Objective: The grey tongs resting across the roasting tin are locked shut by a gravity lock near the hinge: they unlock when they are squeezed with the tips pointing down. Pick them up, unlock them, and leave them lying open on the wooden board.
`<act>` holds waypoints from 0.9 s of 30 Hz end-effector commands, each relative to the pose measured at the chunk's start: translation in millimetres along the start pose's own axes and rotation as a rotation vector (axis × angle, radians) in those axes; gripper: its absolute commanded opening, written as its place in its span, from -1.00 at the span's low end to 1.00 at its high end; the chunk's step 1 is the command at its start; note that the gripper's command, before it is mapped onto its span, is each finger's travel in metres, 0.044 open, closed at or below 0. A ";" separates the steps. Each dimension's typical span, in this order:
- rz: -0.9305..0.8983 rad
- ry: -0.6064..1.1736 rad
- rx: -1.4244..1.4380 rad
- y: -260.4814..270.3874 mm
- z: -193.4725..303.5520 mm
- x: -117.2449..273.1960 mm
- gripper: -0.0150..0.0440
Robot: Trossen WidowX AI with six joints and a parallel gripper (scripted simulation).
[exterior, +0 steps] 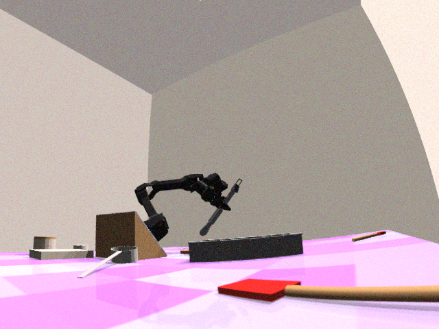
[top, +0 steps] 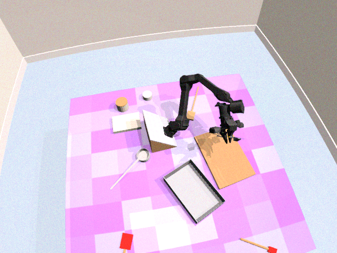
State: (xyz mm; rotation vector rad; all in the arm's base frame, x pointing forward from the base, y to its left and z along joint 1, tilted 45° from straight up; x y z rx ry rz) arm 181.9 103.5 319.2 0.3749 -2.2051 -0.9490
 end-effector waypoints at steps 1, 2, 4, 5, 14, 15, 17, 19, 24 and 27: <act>0.031 0.084 0.017 0.7 1.5 -6.1 -1.00; 0.039 0.103 0.019 0.2 2.0 -7.8 -1.00; 0.052 0.143 0.022 -0.3 3.4 -10.8 -1.00; 0.058 0.164 0.025 -0.6 4.1 -12.1 -1.00; 0.097 0.350 0.024 -1.8 9.5 -22.0 -1.00; 0.100 0.368 0.023 -2.1 9.7 -23.1 -1.00; 0.103 0.409 0.017 -2.0 10.5 -24.7 -1.00; 0.105 0.449 0.011 -1.7 11.2 -26.3 -1.00; 0.103 0.545 -0.014 -0.5 11.8 -29.9 -1.00; 0.098 0.600 -0.033 0.6 11.7 -31.8 -1.00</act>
Point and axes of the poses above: the point midway between the two fingers, 35 mm back from their tips, its own x axis back along the fingers, its own y axis across the jaws, z = x × y, the point moved 2 cm from there along x, back along the fingers, and after that the axes turned 14 degrees about -x, right-handed, at the moved point
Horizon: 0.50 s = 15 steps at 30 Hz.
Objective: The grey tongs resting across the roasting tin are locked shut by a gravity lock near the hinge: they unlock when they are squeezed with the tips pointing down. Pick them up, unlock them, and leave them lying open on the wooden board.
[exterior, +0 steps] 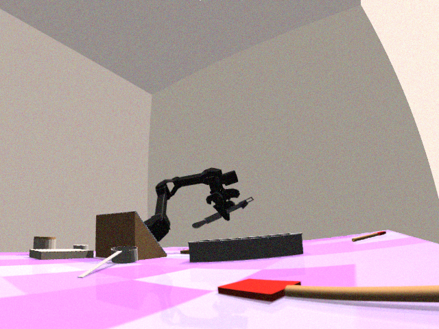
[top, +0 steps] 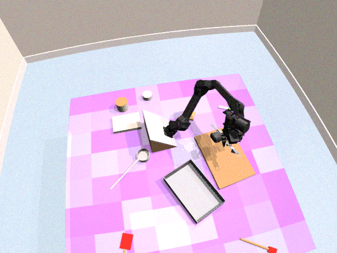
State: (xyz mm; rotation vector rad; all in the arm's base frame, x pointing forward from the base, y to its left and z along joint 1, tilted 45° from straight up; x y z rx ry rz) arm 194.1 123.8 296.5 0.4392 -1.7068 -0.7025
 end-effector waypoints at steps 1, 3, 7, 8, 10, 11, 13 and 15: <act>-0.019 0.080 -0.017 3.5 -2.4 -0.9 -1.00; -0.028 0.116 -0.027 4.6 -3.5 -1.6 -1.00; -0.051 0.186 -0.052 7.0 -6.0 -2.4 -1.00; -0.058 0.202 -0.060 7.7 -6.8 -2.6 -1.00; -0.073 0.235 -0.074 9.1 -8.5 -2.7 -1.00; -0.081 0.251 -0.081 9.9 -9.5 -2.7 -1.00; -0.096 0.278 -0.096 11.3 -11.3 -2.7 -1.00; -0.102 0.288 -0.101 11.8 -12.1 -2.6 -1.00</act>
Point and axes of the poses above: the point midway between the two fingers, 35 mm back from their tips, its own x axis back along the fingers, its own y axis across the jaws, z = x × y, the point moved 2 cm from there along x, back along the fingers, and after that the axes turned 14 degrees about -x, right-handed, at the moved point
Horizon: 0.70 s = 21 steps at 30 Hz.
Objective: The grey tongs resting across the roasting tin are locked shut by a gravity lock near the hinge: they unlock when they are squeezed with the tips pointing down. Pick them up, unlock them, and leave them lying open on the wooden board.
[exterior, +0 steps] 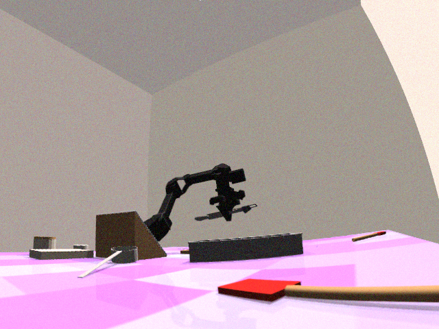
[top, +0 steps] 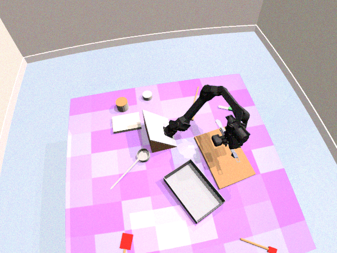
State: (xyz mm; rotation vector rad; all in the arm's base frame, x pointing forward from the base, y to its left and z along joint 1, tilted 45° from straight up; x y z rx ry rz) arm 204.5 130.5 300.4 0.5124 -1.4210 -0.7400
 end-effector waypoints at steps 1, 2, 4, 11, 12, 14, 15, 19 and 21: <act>-0.026 0.034 -0.012 3.7 -2.3 1.6 -1.00; -0.026 0.034 -0.012 3.7 -2.3 1.6 -1.00; -0.026 0.034 -0.012 3.7 -2.3 1.6 -1.00; -0.023 0.036 -0.009 3.7 -2.5 -0.9 -1.00; -0.022 0.037 -0.007 3.7 -2.6 -2.1 -1.00; -0.019 0.039 -0.003 3.7 -2.9 -5.1 -1.00; -0.017 0.040 -0.001 3.7 -3.0 -6.6 -1.00; -0.011 0.045 0.007 3.7 -3.4 -12.8 -1.00; -0.009 0.047 0.011 3.7 -3.5 -15.9 -1.00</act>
Point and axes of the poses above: the point midway between the two fingers, 35 mm back from their tips, its own x axis back along the fingers, its own y axis across the jaws, z = x × y, the point moved 2 cm from there along x, back along the fingers, and after that the axes turned 14 degrees about -x, right-handed, at the moved point
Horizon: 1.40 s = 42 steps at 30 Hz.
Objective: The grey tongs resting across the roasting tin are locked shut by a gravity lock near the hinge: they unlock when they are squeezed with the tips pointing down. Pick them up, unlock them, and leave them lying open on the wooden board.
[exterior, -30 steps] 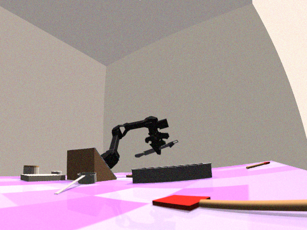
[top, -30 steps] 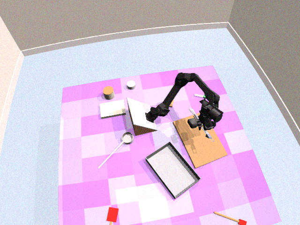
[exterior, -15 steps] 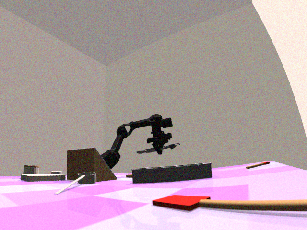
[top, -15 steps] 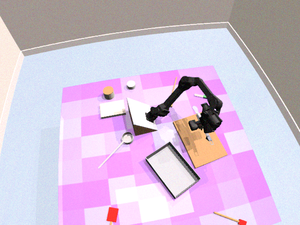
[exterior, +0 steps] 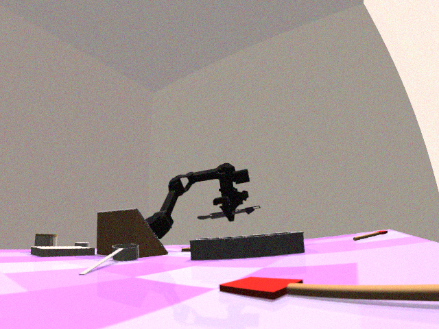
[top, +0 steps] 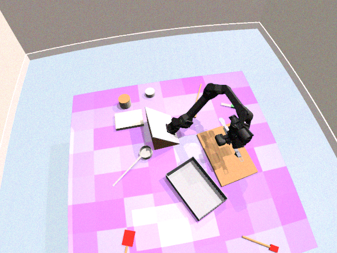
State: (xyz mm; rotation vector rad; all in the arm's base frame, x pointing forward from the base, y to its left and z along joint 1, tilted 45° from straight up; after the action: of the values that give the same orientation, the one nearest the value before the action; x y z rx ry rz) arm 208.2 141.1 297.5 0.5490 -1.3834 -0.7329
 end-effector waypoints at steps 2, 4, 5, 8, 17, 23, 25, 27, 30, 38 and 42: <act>0.014 0.007 0.003 -2.2 -1.1 -9.2 -1.00; 0.017 0.009 0.007 -2.2 -1.3 -12.3 -1.00; 0.018 0.010 0.009 -2.2 -1.4 -13.9 -1.00; 0.022 0.013 0.015 -2.2 -1.6 -18.6 -1.00; 0.033 0.022 0.034 -2.3 -1.6 -32.9 -1.00; 0.040 0.028 0.046 -2.3 -1.1 -42.4 -1.00; 0.042 0.030 0.050 -2.3 -0.9 -45.6 -1.00; 0.044 0.032 0.054 -2.3 -0.6 -48.8 -1.00; 0.047 0.035 0.060 -2.3 -0.1 -53.6 -1.00; 0.054 0.041 0.075 -2.3 1.6 -66.5 -1.00; 0.057 0.044 0.082 -2.3 2.5 -71.8 -1.00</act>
State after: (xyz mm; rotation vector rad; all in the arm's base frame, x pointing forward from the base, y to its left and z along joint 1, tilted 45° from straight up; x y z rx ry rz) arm 204.2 190.3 252.9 0.5908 -1.3860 -0.6240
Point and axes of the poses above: the point midway between the two fingers, 35 mm back from their tips, its own x axis back along the fingers, its own y axis across the jaws, z = x × y, the point moved 2 cm from there along x, back along the fingers, and after that the axes turned 14 degrees about -x, right-handed, at the moved point
